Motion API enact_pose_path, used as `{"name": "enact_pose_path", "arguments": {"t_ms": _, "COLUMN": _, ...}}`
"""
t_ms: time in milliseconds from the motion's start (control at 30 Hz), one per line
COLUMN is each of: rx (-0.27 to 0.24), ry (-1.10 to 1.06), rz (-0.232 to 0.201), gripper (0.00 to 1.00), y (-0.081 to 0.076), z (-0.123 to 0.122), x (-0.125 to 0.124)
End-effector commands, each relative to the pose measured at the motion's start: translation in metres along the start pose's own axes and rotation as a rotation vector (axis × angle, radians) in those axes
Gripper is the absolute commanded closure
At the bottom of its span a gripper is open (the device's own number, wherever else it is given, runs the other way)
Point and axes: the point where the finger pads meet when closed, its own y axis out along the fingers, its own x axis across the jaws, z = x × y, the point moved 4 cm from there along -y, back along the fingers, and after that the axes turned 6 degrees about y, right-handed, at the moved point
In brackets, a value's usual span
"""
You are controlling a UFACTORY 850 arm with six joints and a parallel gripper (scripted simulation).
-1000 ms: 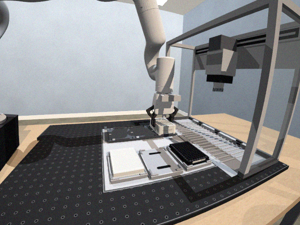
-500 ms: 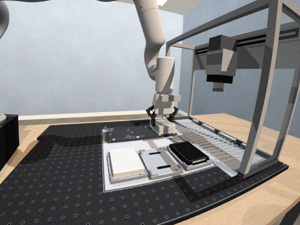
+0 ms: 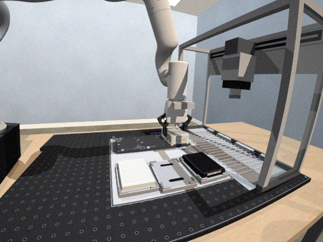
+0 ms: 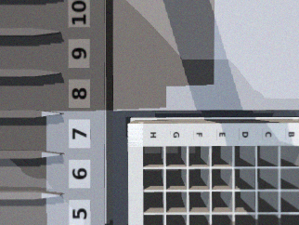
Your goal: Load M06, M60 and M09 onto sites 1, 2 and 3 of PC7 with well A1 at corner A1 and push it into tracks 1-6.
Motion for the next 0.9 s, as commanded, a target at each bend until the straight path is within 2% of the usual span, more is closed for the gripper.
{"name": "enact_pose_path", "arguments": {"t_ms": 0, "rx": -0.001, "ry": 0.0, "rz": 0.002, "gripper": 0.0, "y": -0.001, "z": 0.0, "x": -0.001}}
{"name": "enact_pose_path", "arguments": {"t_ms": 867, "rx": 0.0, "ry": 0.0, "rz": 0.002, "gripper": 0.0, "y": -0.041, "z": 0.0, "x": -0.001}}
